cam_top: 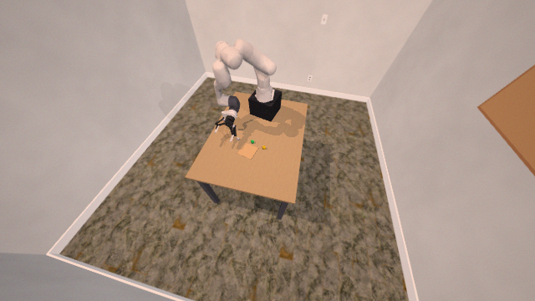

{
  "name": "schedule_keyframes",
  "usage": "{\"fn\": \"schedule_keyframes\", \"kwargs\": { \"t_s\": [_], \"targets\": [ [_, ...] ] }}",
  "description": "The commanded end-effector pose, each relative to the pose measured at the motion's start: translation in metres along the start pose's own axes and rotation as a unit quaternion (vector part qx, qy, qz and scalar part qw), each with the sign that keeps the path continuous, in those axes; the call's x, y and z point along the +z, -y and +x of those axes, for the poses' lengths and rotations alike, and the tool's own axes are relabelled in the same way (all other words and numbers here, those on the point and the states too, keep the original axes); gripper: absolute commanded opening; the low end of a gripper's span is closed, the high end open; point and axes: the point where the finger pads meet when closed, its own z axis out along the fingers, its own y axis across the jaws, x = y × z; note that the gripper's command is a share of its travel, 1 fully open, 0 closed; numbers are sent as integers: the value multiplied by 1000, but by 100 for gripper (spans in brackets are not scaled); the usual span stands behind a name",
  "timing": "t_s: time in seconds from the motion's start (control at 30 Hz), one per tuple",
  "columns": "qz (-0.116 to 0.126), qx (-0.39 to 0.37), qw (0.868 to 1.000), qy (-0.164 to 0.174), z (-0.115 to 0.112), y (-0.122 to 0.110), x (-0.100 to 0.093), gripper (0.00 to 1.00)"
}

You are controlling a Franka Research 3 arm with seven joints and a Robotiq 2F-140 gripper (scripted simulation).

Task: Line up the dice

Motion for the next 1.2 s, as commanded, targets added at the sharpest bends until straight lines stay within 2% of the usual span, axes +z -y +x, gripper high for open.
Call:
{"fn": "schedule_keyframes", "kwargs": {
  "t_s": [0.0,0.57,0.63,0.7,0.8,0.87,0.9,1.03,1.1,1.13,1.17],
  "targets": [
    [0,0,1000,0,0,0,0,100],
    [0,0,1000,0,0,0,0,100],
    [-6,-7,1000,2,0,0,-1,100],
    [-25,-29,999,10,-1,-2,-3,100],
    [-78,-89,993,31,-3,-5,-11,100],
    [-90,-104,990,36,-4,-6,-13,100],
    [-107,-122,986,42,-4,-7,-15,100],
    [-148,-168,973,58,-6,-11,-21,100],
    [-148,-168,973,58,-6,-11,-21,100],
    [-171,-195,963,68,-7,-12,-24,100],
    [-173,-197,963,68,-7,-12,-25,100]
  ]
}}
